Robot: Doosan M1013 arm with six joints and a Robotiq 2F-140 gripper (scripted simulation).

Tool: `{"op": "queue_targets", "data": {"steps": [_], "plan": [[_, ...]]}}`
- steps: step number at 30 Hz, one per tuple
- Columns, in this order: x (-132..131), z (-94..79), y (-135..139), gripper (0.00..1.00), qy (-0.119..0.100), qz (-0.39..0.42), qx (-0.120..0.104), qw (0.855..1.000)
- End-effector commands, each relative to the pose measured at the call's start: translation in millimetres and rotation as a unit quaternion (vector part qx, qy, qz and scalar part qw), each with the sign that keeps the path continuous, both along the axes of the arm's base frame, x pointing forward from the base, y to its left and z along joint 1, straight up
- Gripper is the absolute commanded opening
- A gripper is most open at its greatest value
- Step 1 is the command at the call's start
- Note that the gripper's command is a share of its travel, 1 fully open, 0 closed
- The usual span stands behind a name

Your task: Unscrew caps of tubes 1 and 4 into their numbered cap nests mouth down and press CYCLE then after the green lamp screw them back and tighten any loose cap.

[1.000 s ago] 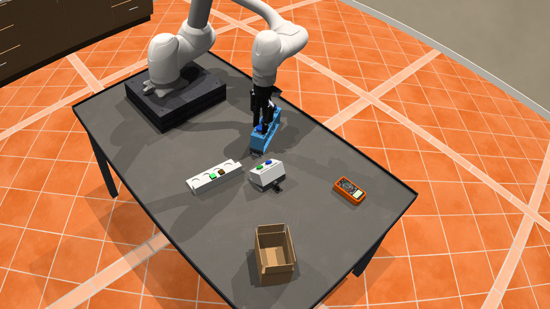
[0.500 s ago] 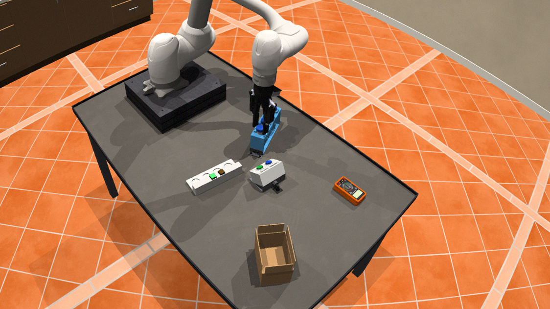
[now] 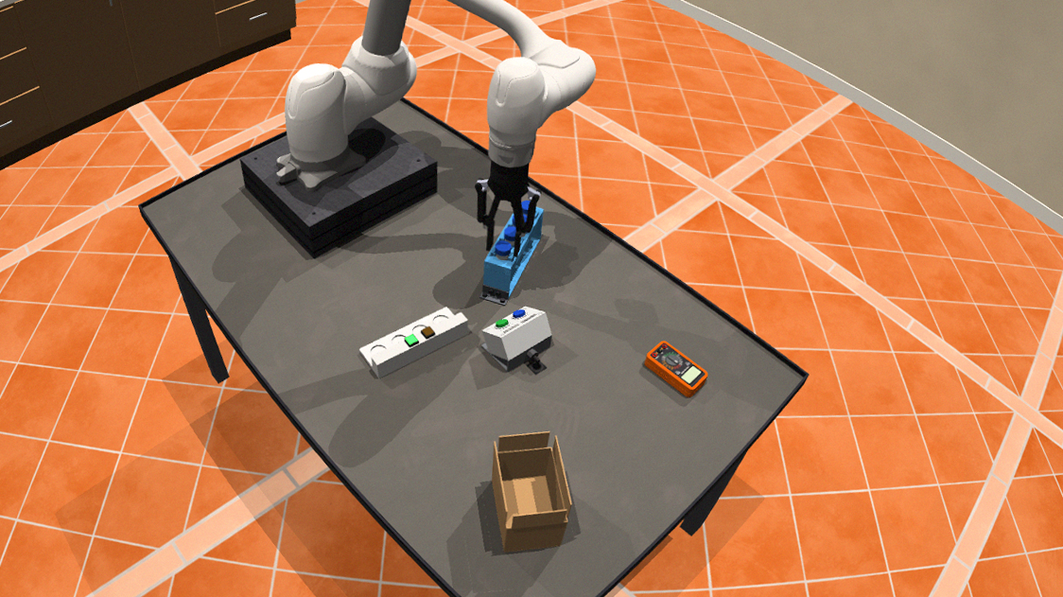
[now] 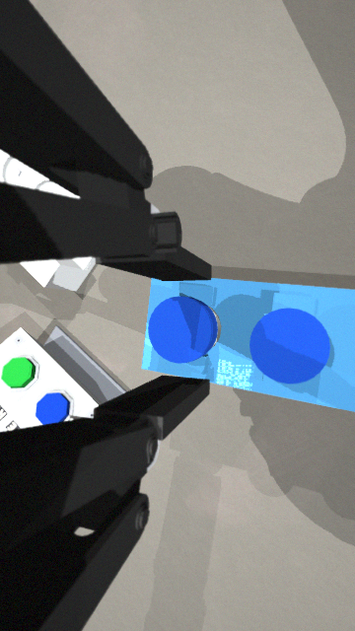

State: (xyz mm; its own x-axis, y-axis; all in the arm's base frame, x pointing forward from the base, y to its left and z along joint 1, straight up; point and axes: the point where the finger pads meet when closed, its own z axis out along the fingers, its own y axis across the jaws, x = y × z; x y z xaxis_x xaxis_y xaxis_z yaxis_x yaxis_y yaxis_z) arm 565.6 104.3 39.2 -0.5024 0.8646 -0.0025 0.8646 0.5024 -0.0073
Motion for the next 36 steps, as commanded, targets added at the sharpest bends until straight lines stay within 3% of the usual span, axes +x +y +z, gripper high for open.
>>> {"op": "queue_targets", "data": {"steps": [1, 10, 13, 14, 28, 31, 33, 36], "plan": [[0.4, 0.6, 0.1, 0.41, 0.0, 0.045, 0.005, 0.999], [0.4, 0.6, 0.2, 0.41, 0.001, 0.207, 0.006, 0.978], [0.4, 0.6, 0.2, 0.41, 0.001, 0.207, 0.006, 0.978], [0.4, 0.6, 0.2, 0.3, 0.001, 0.207, 0.006, 0.978], [0.4, 0.6, 0.2, 0.3, 0.001, 0.207, 0.006, 0.978], [0.4, 0.5, 0.2, 0.3, 0.0, 0.133, 0.006, 0.991], [0.4, 0.5, 0.2, 0.3, 0.0, 0.133, 0.006, 0.991], [0.4, 0.5, 0.2, 0.3, 0.0, 0.059, 0.005, 0.998]]}}
